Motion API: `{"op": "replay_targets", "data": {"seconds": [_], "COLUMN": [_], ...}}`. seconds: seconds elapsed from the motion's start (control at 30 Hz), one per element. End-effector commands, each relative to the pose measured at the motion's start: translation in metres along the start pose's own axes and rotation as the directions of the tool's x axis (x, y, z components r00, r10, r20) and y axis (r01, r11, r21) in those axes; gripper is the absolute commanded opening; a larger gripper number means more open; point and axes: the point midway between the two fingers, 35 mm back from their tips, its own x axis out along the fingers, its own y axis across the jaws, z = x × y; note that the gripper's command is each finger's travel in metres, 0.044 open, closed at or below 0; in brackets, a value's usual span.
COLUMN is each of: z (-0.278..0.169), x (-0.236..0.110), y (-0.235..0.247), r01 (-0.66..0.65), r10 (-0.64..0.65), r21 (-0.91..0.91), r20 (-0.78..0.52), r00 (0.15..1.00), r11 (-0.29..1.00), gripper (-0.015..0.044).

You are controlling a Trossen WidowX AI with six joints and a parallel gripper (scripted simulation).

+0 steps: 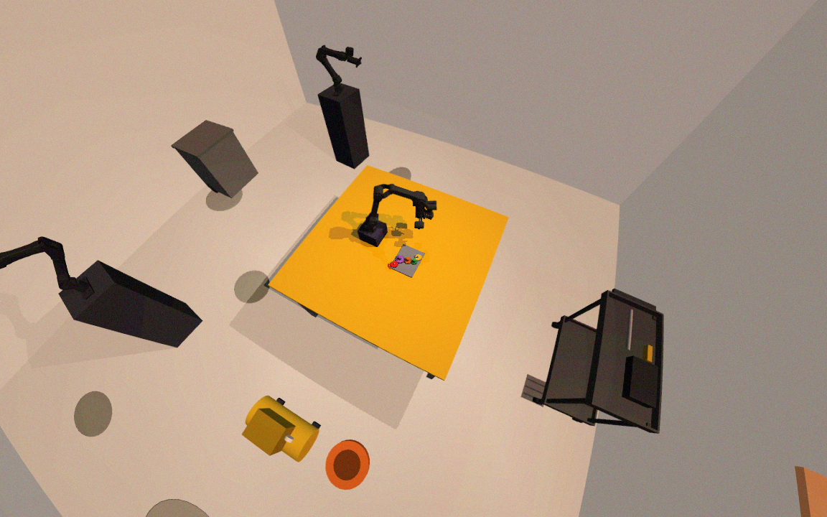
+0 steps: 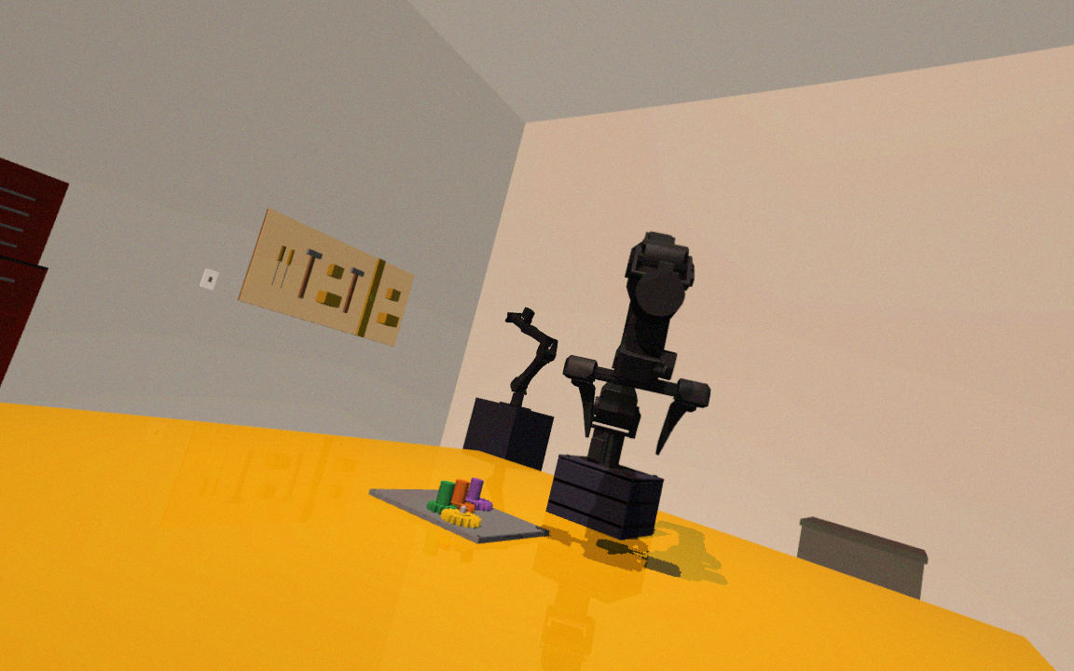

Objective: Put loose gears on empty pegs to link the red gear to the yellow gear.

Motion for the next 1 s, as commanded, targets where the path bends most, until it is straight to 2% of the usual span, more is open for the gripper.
{"op": "replay_targets", "data": {"seconds": [0.0,0.17,0.97], "z": [-0.022,-0.055,-0.056], "x": [-0.005,-0.013,-0.014], "y": [0.051,0.109,0.111], "r01": [0.003,-0.001,-0.002], "r10": [-0.003,0.001,0.002], "r21": [0.007,0.007,0.007], "r20": [-0.012,-0.015,-0.015], "r00": [1.0,1.0,1.0], "r11": [1.0,1.0,1.0], "gripper": [0.044,0.044,0.044]}}
